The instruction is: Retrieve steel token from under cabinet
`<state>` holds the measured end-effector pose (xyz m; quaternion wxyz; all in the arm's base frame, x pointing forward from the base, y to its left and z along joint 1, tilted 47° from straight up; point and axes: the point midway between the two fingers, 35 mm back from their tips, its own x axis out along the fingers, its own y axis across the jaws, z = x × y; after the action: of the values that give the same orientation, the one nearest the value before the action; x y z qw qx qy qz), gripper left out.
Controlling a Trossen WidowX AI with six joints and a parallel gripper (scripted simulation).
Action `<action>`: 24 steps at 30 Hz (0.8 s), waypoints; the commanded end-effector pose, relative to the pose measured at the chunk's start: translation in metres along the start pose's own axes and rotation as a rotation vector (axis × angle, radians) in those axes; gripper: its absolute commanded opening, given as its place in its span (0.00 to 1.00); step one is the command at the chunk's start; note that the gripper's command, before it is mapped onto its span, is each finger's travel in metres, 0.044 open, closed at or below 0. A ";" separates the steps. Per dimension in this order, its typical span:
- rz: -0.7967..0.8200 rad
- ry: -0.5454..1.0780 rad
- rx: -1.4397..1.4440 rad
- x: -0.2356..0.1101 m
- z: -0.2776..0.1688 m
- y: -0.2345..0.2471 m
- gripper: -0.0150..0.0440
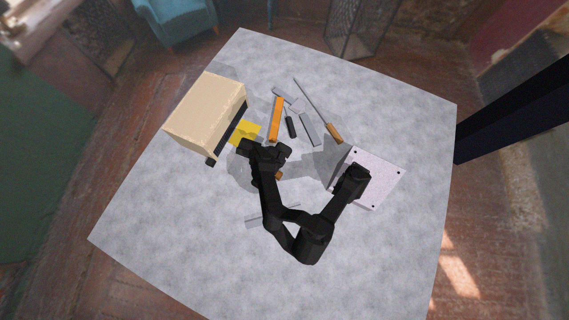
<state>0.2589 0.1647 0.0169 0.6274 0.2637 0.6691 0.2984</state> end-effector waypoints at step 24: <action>0.002 -0.001 -0.005 0.000 0.032 0.001 0.25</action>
<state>0.2851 0.1666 0.0168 0.6279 0.2631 0.6689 0.2984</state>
